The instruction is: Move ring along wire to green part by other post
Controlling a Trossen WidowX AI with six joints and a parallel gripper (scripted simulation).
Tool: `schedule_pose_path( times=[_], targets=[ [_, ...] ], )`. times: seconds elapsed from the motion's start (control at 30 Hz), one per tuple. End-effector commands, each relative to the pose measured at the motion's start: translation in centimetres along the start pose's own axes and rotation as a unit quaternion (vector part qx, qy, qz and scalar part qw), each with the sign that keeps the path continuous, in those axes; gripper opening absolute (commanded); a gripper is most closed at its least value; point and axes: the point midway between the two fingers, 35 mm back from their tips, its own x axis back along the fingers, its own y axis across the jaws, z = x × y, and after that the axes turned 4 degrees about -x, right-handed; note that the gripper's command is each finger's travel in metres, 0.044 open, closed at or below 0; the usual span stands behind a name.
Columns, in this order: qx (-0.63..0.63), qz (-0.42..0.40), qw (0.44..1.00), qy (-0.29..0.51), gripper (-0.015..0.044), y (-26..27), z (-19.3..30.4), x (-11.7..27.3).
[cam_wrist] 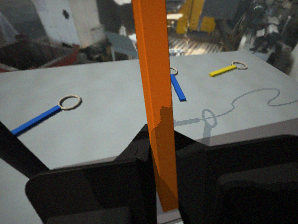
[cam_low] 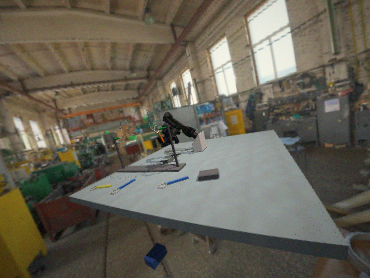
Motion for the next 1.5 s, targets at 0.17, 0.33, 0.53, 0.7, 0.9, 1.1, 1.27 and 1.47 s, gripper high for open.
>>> schedule_pose_path(
  times=[0.17, 0.33, 0.53, 0.7, 0.9, 1.1, 1.27, 1.47],
  targets=[
    [-0.015, -0.006, 1.0, 0.004, -0.015, 1.4, 0.2, 0.2],
    [-0.017, -0.007, 1.0, 0.005, -0.015, 1.9, 0.2, 0.2],
    [-0.018, -0.007, 1.0, 0.005, -0.015, 2.5, 0.2, 0.3],
    [-0.018, -0.008, 1.0, 0.005, -0.015, 3.1, 0.3, 0.4],
    [-0.019, -0.008, 1.0, 0.004, -0.015, 3.7, 0.3, 0.5],
    [-0.019, -0.008, 1.0, 0.004, -0.015, 4.3, 0.3, 0.6],
    [-0.019, -0.008, 1.0, 0.004, -0.015, 4.7, 0.3, 0.6],
    [-0.019, -0.008, 1.0, 0.004, -0.015, 4.7, 0.8, 0.4]
  ],
)
